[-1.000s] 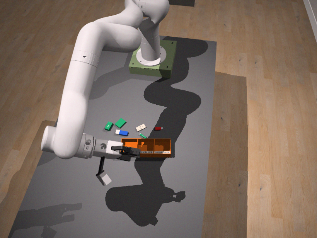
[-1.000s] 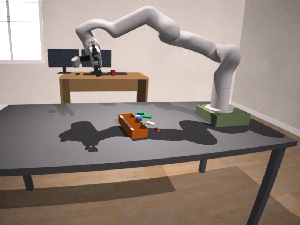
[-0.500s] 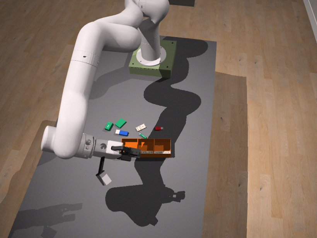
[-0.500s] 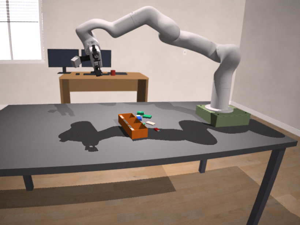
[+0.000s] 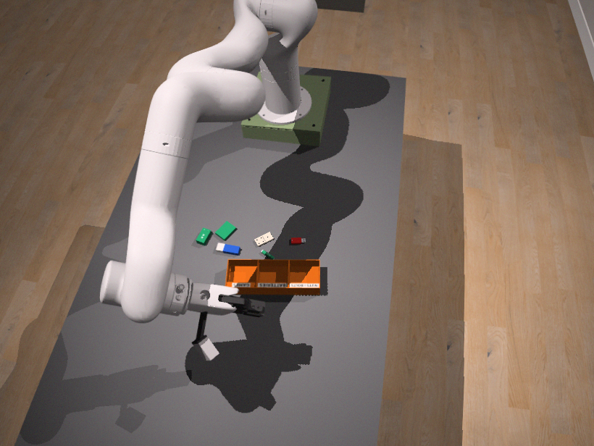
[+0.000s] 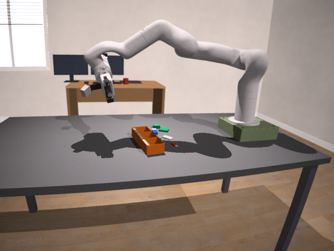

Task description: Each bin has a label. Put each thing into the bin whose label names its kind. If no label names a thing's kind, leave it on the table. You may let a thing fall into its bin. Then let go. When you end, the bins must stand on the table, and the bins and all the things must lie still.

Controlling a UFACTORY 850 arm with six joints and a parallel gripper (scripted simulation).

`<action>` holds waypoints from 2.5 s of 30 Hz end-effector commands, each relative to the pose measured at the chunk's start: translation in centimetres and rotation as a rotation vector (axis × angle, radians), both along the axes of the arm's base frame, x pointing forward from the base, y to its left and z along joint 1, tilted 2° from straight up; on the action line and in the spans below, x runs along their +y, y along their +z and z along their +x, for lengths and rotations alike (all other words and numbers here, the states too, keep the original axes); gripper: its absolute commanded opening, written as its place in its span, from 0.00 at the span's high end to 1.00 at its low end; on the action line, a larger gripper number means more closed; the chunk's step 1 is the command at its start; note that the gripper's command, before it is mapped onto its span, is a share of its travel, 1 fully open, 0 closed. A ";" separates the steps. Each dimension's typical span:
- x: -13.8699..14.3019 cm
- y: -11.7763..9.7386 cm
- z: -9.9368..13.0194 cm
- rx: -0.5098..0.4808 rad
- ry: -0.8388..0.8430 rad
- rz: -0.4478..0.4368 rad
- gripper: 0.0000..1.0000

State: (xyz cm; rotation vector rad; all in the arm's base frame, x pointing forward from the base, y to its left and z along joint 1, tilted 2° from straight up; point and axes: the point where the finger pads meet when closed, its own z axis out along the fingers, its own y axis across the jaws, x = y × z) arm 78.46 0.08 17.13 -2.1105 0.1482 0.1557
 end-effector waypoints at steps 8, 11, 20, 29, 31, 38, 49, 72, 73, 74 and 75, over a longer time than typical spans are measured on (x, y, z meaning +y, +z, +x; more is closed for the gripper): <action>-0.7 -1.7 -2.4 0.093 -0.037 -0.225 0.93; -1.1 -2.0 -3.6 0.116 -0.046 -0.298 0.93; -2.5 -2.5 -8.0 0.153 -0.062 -0.512 0.93; -3.5 -2.5 -11.4 0.152 -0.064 -0.645 0.93; -3.7 -2.4 -12.2 0.145 -0.063 -0.695 0.93; -4.5 -2.2 -15.1 0.130 -0.060 -0.768 0.93; -5.5 -1.8 -19.7 0.064 -0.043 -0.919 0.93; -6.0 -1.2 -29.0 -0.083 0.002 -1.062 0.93; -6.0 -1.2 -29.0 -0.083 0.002 -1.062 0.93; -6.0 -1.2 -29.0 -0.083 0.002 -1.062 0.93; -6.0 -1.2 -29.0 -0.083 0.002 -1.062 0.93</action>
